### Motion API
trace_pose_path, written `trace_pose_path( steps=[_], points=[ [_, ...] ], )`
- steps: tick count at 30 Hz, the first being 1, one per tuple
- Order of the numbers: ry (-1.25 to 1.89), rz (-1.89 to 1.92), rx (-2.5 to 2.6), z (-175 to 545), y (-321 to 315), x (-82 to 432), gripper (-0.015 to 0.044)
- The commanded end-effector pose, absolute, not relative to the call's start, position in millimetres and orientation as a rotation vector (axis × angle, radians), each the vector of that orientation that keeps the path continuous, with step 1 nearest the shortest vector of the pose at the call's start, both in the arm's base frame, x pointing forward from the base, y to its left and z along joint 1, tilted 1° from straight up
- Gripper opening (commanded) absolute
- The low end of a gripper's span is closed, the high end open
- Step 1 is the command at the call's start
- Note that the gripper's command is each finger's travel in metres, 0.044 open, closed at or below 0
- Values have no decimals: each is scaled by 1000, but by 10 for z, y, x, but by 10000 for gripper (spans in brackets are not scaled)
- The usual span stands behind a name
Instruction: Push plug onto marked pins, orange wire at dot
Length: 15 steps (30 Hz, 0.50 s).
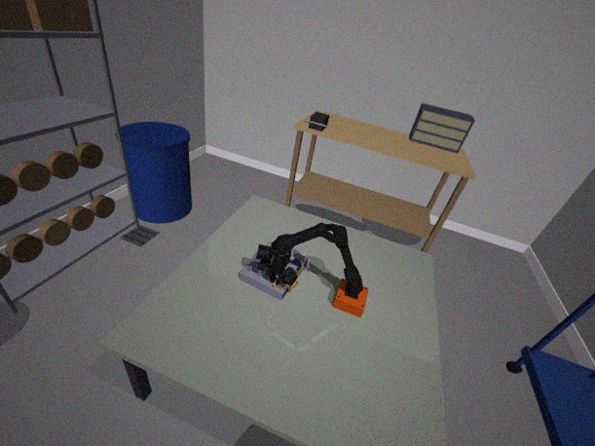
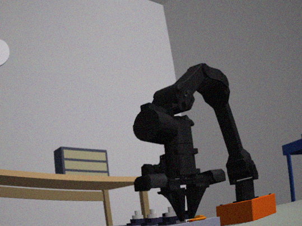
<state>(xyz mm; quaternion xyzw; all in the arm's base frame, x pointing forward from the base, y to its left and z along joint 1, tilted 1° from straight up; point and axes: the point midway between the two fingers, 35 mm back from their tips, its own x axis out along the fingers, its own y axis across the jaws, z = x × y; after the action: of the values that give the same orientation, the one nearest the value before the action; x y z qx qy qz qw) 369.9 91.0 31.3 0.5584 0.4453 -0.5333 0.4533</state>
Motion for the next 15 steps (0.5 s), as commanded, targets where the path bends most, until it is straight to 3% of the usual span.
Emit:
trace_pose_path(
  steps=[1,15],
  points=[
    [1100,-1317,1383,297,916,3701,16],
    [1100,-1317,1383,871,907,3684,0]
  ],
)
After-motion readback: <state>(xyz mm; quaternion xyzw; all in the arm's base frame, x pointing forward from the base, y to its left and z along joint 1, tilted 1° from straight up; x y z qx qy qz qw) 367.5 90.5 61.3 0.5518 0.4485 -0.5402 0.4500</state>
